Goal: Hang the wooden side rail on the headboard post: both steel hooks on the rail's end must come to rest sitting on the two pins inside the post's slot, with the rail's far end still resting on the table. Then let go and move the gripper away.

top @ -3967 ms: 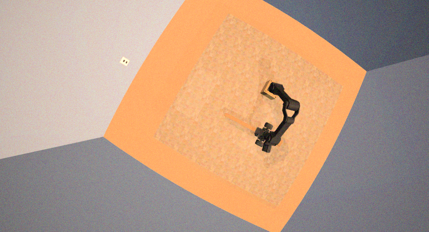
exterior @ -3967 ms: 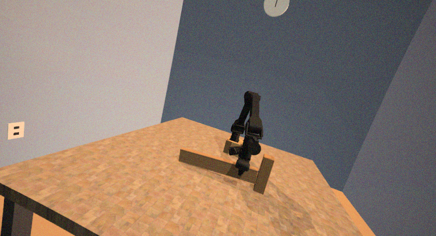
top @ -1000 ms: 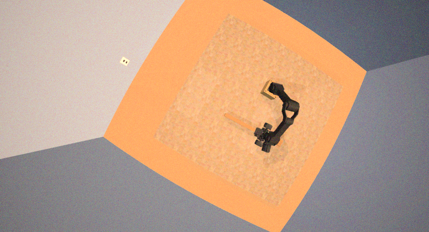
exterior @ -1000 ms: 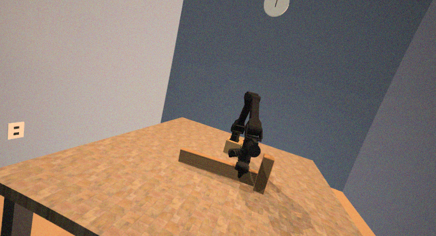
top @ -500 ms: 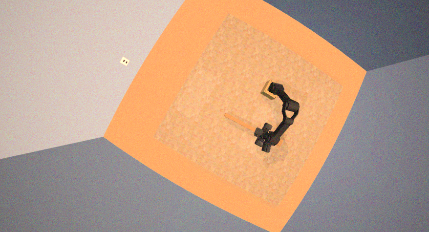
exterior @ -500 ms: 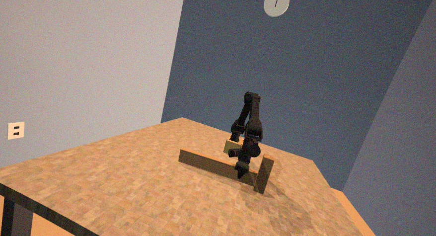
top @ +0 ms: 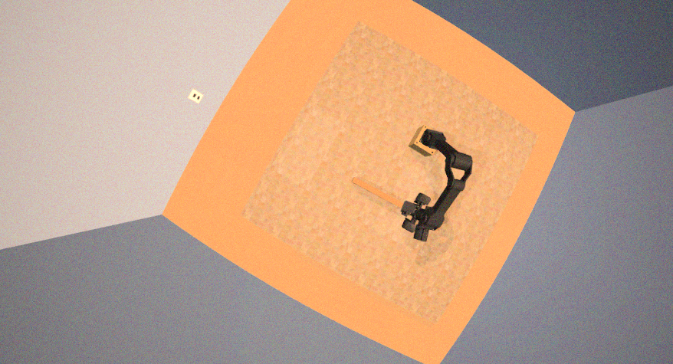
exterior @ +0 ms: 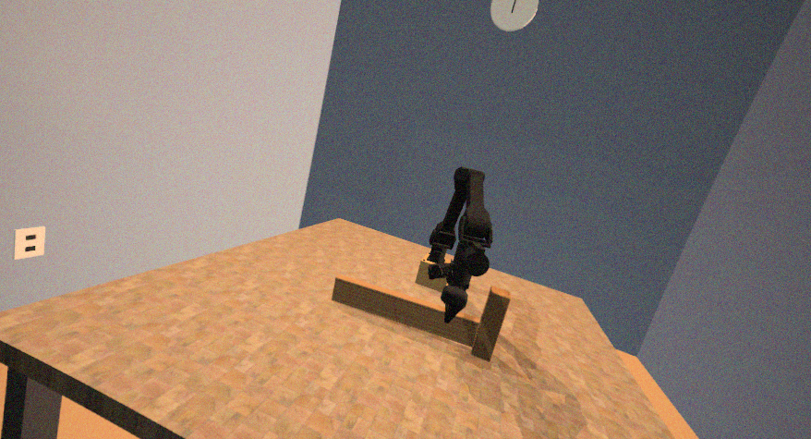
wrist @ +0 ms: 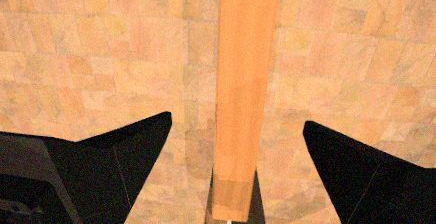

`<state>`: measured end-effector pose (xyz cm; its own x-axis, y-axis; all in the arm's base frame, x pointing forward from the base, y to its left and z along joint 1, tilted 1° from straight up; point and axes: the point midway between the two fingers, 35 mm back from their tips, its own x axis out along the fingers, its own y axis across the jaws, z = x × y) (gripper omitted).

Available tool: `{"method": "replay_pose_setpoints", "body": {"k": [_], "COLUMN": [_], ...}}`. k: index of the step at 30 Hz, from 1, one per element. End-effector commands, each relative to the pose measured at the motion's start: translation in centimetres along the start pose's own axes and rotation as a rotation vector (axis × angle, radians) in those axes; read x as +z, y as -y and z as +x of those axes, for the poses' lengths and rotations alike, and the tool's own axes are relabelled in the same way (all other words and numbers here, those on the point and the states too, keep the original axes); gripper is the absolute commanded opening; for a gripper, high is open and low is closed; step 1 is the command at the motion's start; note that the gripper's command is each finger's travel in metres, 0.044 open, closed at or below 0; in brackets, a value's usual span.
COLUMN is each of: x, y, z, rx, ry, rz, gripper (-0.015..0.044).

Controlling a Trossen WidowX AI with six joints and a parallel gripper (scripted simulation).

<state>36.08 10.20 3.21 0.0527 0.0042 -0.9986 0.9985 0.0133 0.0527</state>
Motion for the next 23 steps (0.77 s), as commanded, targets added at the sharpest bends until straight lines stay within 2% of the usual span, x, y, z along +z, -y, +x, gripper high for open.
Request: {"method": "replay_pose_setpoints", "body": {"k": [1, 6, 23], "x": [0.5, 3.0, 2.6], "y": [-0.1, 0.0, -0.1], "z": [-0.3, -0.2, -0.1], "rx": [0.001, 0.001, -0.002], "ry": [-0.004, -0.002, 0.001], "rz": [-0.003, -0.003, 0.004], "gripper": [0.0440, 0.0440, 0.0440]}}
